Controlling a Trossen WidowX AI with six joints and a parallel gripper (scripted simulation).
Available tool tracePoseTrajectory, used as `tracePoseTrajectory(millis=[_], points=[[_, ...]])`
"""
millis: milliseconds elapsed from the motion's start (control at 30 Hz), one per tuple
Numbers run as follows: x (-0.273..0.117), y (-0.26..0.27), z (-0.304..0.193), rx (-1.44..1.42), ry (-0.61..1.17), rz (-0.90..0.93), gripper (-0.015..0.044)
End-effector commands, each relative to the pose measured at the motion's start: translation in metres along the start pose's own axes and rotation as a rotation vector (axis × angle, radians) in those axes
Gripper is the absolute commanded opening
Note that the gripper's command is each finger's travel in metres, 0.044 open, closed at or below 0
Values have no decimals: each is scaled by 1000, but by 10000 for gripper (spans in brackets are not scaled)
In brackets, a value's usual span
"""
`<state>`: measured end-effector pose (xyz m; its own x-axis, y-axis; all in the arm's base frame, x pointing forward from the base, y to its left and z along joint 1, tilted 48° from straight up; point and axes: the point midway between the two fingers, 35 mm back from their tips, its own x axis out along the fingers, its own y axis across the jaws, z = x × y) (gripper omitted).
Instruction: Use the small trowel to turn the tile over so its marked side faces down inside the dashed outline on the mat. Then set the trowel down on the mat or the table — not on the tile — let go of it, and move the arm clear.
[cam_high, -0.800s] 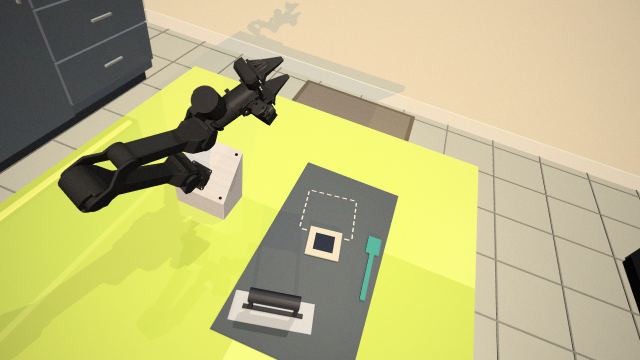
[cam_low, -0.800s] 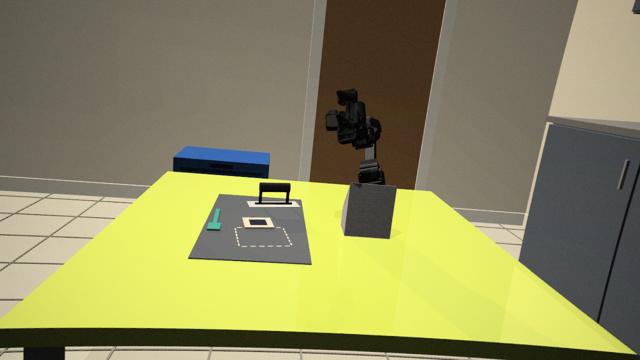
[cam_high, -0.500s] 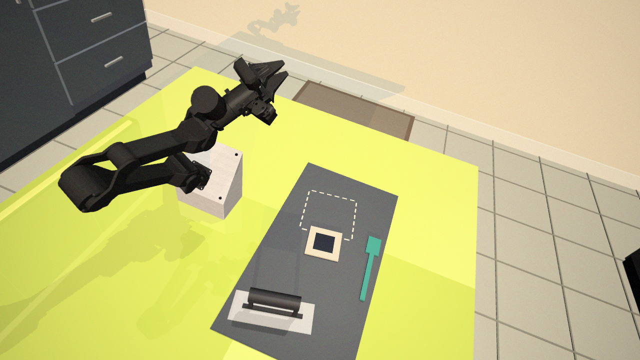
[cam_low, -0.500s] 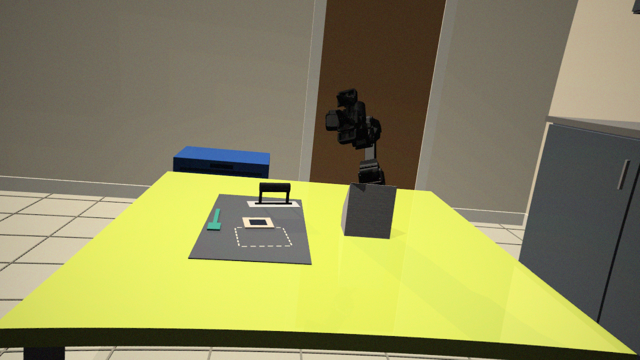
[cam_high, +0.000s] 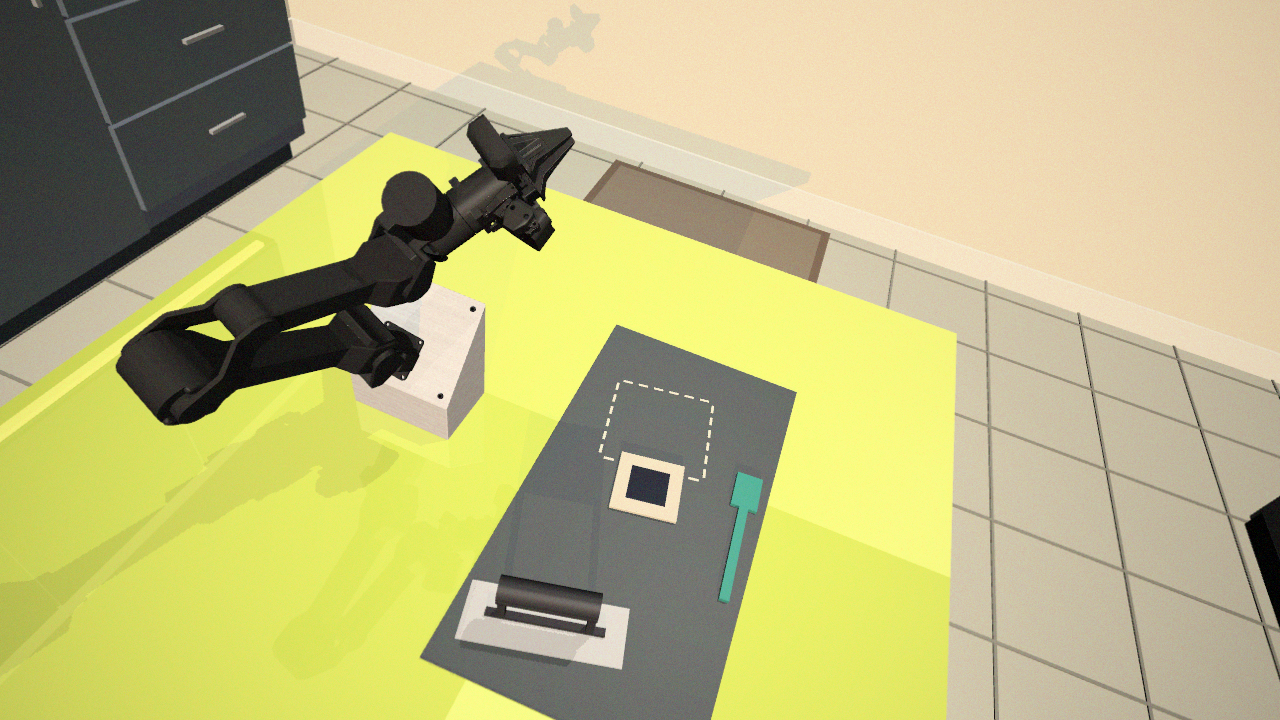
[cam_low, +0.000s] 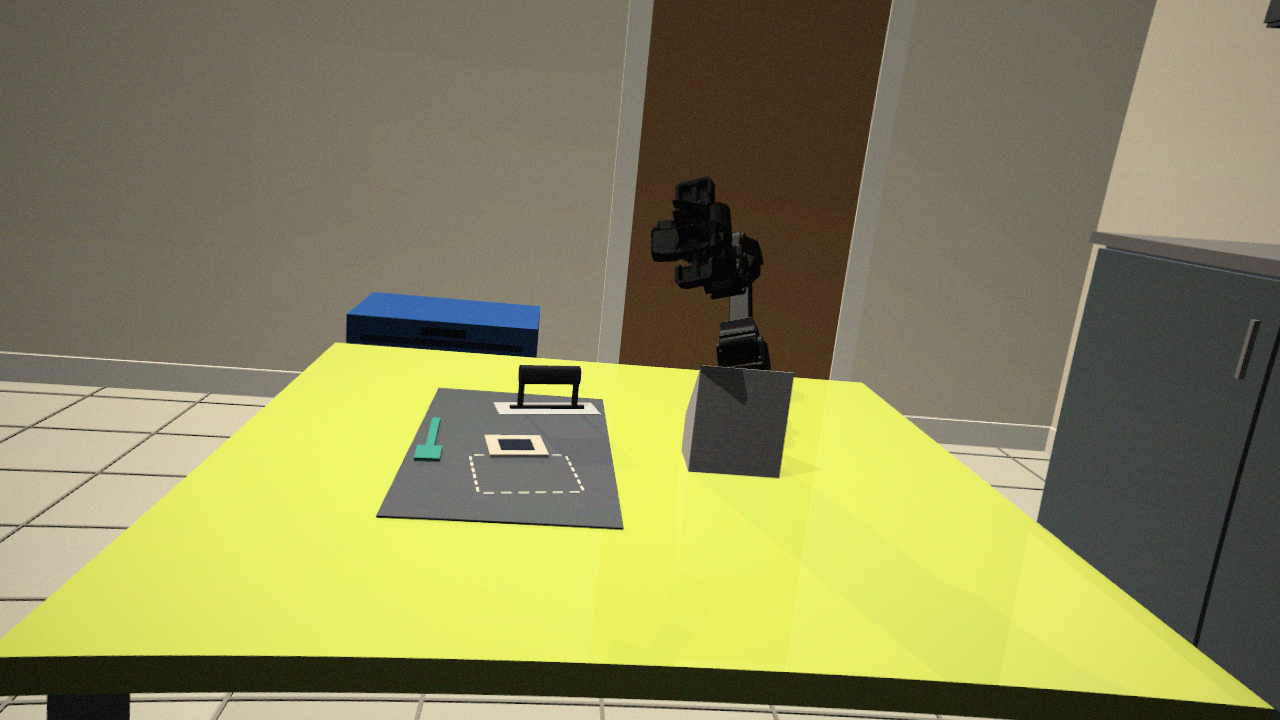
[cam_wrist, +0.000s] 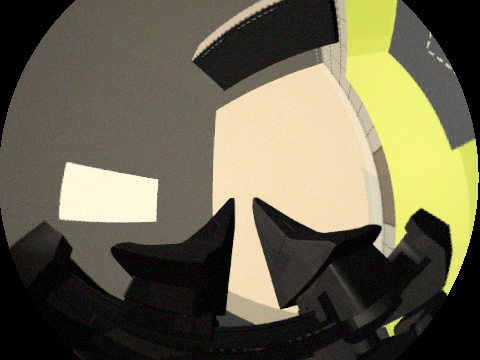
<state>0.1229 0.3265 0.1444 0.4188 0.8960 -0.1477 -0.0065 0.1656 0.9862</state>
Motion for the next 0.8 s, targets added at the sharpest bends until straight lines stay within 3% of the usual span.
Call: tracePoseTrajectory(millis=[0,500,633,767], points=[[0,0,0,0,0,0,0],[0,0,0,0,0,0,0],[0,0,0,0,0,0,100],[0,0,0,0,0,0,100]])
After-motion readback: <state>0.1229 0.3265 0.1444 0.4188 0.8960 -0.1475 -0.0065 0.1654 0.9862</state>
